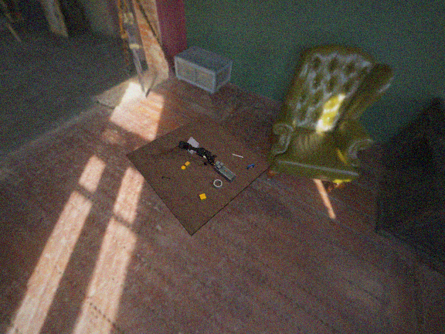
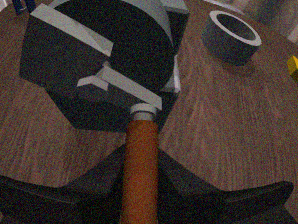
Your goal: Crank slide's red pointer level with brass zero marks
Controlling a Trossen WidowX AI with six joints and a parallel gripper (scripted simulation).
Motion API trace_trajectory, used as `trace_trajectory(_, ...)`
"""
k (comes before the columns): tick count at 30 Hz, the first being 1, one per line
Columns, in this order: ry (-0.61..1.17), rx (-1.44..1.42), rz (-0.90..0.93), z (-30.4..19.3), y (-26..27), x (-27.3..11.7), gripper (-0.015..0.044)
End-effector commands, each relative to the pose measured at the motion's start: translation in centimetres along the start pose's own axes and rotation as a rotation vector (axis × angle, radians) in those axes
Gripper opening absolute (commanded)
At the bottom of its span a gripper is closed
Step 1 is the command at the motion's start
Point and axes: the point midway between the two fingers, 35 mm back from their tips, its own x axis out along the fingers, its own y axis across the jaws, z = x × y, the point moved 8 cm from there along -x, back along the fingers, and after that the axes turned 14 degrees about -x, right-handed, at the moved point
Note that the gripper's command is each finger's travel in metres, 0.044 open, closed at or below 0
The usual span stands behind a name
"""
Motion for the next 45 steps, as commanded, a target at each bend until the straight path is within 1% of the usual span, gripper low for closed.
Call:
trace_trajectory(1, -0.001, 0.001, -0.016, 0.4, -0.5, -0.6, 0.0)
trace_trajectory(18, -0.001, 0.002, -0.016, 1.7, -0.9, -1.9, 0.0)
trace_trajectory(45, -0.002, 0.003, -0.014, 3.2, -0.1, -3.2, 0.0)
